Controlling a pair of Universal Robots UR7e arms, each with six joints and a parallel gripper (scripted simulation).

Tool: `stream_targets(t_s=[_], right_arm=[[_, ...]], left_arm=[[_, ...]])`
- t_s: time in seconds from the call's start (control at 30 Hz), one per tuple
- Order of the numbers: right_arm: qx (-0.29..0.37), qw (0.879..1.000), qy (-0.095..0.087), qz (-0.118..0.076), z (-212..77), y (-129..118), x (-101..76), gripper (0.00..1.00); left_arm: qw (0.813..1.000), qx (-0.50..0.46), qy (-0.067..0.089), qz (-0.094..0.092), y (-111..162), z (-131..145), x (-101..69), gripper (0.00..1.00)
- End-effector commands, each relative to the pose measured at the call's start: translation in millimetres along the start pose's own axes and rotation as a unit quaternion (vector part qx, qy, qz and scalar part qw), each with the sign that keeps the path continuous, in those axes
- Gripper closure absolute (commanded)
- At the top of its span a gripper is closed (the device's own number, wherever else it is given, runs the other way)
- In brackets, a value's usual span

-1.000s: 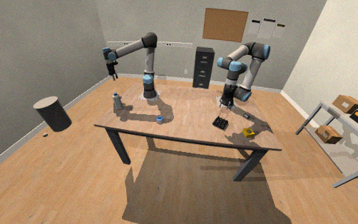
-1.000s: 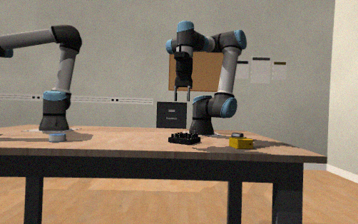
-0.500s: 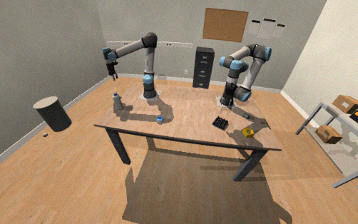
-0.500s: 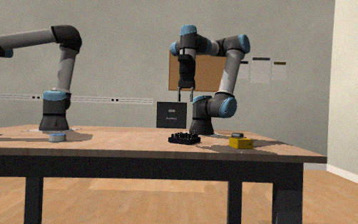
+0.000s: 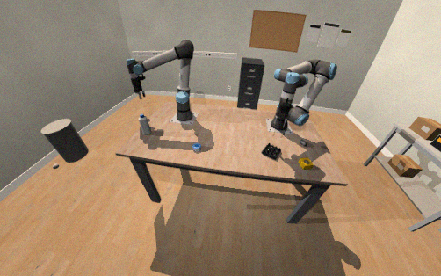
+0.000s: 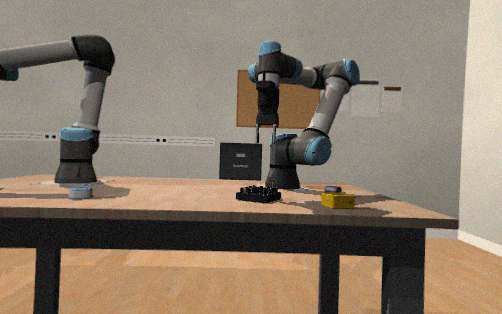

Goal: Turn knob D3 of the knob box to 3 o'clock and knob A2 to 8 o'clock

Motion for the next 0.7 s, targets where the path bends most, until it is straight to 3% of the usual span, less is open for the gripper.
stream_targets(t_s=[0.0, 0.37, 0.67], right_arm=[[0.0, 1.0, 0.0, -0.001, 0, 0, -0.5, 0.0], [0.0, 1.0, 0.0, -0.001, 0, 0, -0.5, 0.0], [0.0, 1.0, 0.0, -0.001, 0, 0, -0.5, 0.0]], left_arm=[[1.0, 0.0, 0.0, 0.001, -15, -1, -1.5, 0.0], [1.0, 0.0, 0.0, 0.001, -48, -6, -1.4, 0.0], [1.0, 0.0, 0.0, 0.001, -59, -7, -1.4, 0.0]])
Point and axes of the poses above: on each arm, the point where the finger pads meet when closed, its own x axis out along the fingers, its own z axis across the jaws, y = z × x, the point moved 5 cm from there along -x, back along the fingers
